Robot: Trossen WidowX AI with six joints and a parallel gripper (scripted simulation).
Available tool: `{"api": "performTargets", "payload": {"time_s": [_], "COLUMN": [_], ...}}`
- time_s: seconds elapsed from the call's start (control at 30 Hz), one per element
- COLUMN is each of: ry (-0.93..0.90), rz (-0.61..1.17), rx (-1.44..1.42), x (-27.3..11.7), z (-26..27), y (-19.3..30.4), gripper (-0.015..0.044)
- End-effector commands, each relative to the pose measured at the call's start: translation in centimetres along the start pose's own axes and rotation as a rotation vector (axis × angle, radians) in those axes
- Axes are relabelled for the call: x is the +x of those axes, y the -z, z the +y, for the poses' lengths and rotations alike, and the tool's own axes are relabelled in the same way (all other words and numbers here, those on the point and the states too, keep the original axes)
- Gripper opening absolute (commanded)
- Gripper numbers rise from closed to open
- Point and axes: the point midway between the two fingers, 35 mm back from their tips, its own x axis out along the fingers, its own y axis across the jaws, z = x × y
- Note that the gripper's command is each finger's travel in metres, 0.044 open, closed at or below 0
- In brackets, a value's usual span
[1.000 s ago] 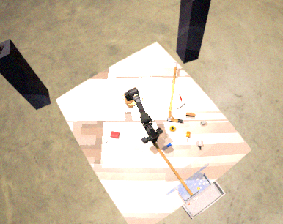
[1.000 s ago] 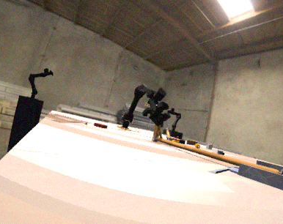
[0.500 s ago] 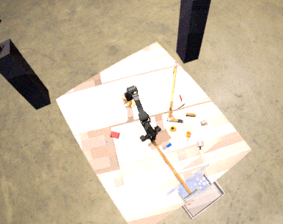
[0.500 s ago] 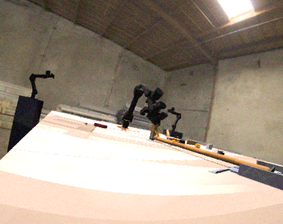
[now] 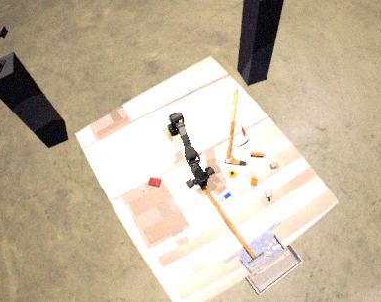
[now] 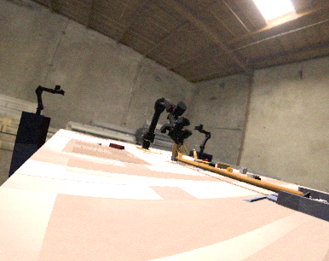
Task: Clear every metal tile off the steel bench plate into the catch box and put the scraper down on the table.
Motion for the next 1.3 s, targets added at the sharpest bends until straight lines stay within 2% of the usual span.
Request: {"api": "performTargets", "payload": {"time_s": [0.0, 1.27], "ry": [0.002, 0.003], "rz": [-0.026, -0.026], "rx": [-0.003, -0.002], "x": [-1.2, -4.8], "z": [-0.1, -0.4], "y": [-0.2, 4.7], "gripper": [0.0, 0.0]}}
